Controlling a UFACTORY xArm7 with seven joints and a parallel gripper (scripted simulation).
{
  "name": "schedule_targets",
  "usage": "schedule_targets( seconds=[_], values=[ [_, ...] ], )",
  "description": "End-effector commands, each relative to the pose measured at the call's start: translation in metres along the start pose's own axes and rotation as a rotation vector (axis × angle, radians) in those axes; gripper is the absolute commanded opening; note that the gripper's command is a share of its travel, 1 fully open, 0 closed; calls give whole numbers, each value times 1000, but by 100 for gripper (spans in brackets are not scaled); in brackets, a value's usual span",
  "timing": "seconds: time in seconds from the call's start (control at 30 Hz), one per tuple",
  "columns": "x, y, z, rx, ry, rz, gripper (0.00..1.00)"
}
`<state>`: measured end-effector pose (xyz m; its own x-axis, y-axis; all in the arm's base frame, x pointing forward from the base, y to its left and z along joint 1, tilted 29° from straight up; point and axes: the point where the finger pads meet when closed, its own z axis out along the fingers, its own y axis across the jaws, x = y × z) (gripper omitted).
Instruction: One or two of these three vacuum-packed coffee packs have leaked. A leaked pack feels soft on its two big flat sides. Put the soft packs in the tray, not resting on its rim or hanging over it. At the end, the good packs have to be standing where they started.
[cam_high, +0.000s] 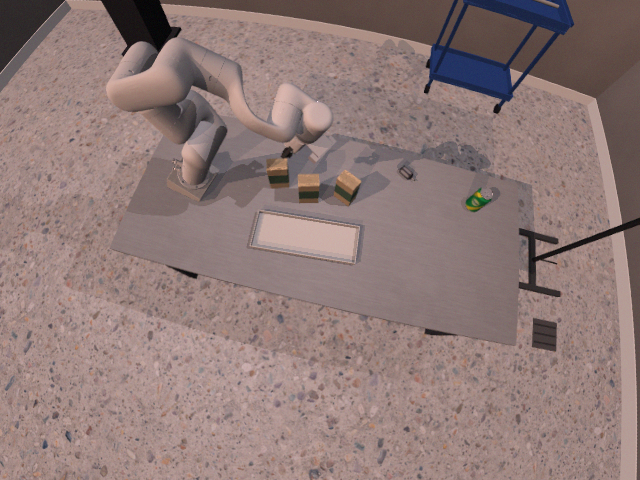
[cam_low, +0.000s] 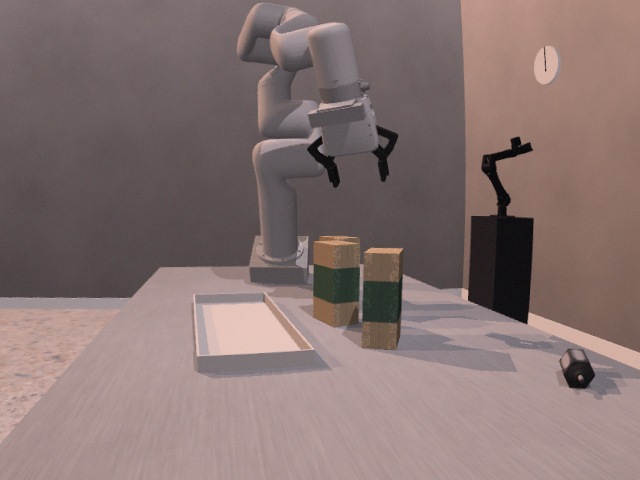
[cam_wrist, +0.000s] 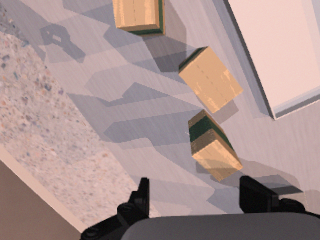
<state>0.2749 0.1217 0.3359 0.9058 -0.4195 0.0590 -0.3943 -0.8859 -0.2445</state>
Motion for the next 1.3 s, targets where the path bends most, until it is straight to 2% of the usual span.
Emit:
schedule_targets(
  seconds=[0.0, 0.4, 0.47, 0.53, 0.8, 1.27],
  values=[
    [-16, 7, 14, -35, 80, -153, 100],
    [-32, 32, 45, -154, 225, -467, 100],
    [-32, 32, 45, -154, 225, -467, 100],
    [-33, 41, 53, -193, 269, -559, 100],
    [-30, 58, 68, -278, 356, -738, 100],
    [-30, 59, 69, -285, 362, -750, 100]
  ],
)
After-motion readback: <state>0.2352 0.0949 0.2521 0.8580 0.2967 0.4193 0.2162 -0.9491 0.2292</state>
